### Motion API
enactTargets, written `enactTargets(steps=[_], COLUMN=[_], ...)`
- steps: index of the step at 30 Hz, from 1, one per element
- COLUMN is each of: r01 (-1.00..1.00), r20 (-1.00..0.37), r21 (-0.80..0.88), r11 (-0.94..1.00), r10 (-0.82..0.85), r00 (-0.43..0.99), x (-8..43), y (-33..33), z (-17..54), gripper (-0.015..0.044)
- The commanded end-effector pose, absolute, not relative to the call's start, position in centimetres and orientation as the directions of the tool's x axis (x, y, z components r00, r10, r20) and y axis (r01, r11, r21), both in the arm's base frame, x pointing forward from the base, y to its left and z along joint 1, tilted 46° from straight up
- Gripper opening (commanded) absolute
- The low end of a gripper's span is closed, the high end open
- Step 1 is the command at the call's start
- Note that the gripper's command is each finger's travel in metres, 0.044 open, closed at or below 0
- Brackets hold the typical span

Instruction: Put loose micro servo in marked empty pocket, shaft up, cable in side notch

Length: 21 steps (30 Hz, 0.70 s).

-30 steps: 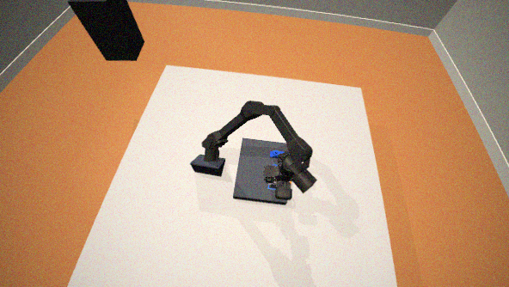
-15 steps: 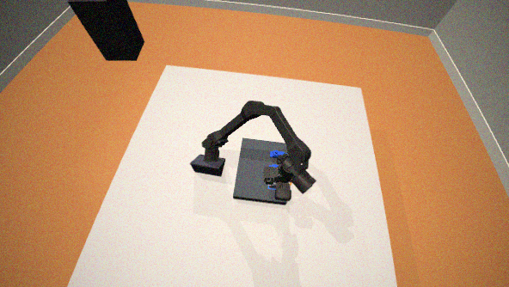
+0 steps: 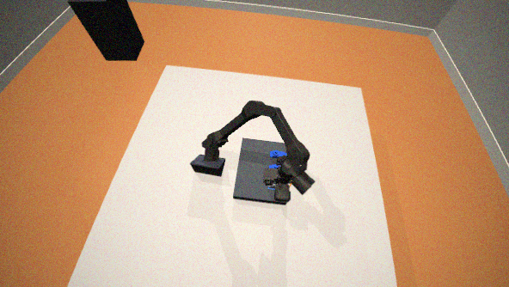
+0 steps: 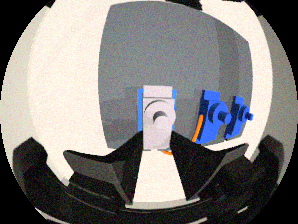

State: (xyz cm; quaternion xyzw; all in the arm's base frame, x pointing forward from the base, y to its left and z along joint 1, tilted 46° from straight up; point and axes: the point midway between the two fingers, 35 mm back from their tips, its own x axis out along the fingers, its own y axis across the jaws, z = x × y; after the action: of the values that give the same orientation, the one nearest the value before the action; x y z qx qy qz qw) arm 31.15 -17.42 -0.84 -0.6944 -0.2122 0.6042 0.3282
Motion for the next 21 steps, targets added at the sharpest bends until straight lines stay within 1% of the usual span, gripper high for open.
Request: enactTargets(steps=[1,5,12,21], r01=[-0.106,-0.106,-0.106,-0.107], r20=[-0.697,-0.697,-0.697,-0.698], r21=[-0.715,-0.715,-0.715,-0.714], r11=[-0.691,-0.691,-0.691,-0.692], r10=[0.693,0.693,0.693,0.692], r00=[0.185,0.185,0.185,0.184], x=[31.2,31.2,31.2,30.2], y=[-17.2,-16.9,-17.1,-19.3], z=[-1.1,-1.4,-1.2,1.4], gripper=[0.0,0.0,0.0184,0.0187])
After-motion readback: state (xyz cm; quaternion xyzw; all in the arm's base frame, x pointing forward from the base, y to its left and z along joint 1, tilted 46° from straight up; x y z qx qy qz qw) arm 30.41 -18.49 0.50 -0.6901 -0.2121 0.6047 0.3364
